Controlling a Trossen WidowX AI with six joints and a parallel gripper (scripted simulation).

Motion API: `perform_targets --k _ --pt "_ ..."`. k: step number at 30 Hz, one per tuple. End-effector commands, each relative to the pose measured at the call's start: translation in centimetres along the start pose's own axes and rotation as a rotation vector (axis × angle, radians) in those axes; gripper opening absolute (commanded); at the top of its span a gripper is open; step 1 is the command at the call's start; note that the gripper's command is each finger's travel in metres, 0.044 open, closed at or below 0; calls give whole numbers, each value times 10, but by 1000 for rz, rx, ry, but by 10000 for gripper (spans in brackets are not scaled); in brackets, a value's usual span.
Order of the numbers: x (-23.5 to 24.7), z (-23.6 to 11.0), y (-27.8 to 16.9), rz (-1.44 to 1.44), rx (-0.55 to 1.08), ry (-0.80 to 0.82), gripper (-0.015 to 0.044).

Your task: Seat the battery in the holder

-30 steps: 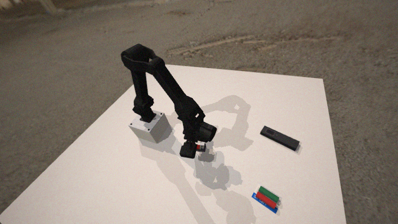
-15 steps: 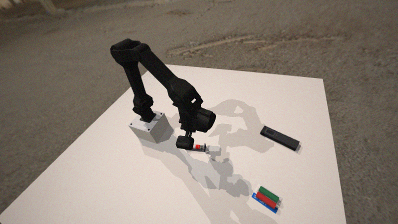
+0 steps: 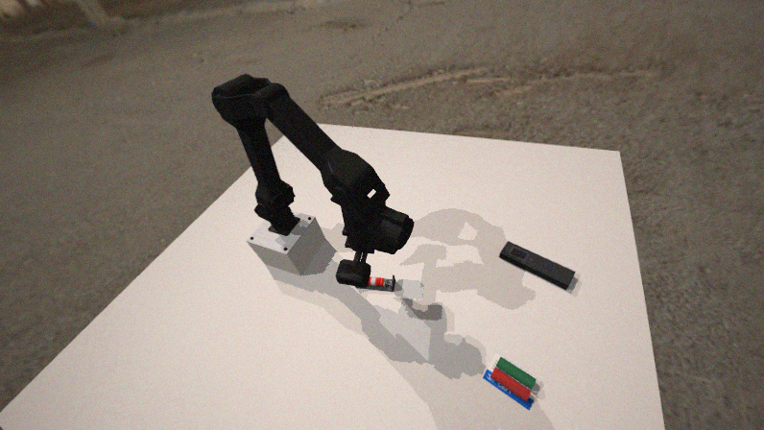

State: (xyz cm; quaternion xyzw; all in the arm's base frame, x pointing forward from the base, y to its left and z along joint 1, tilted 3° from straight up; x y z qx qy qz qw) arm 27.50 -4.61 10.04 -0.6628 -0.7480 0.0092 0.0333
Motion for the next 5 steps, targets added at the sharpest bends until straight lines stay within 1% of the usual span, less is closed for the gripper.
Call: perform_targets --k 1,5 --pt "0 0 0 -4 2 0 440" --pt "0 0 0 -4 2 0 440"
Point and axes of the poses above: the point midway between the two fingers, 35 mm back from their tips, its own z axis out along the fingers, its own x axis across the jaws, y = z × x, the point moved 6 cm from there along -z, back along the fingers, and after that the axes turned 5 degrees about z, right-handed, at the moved point
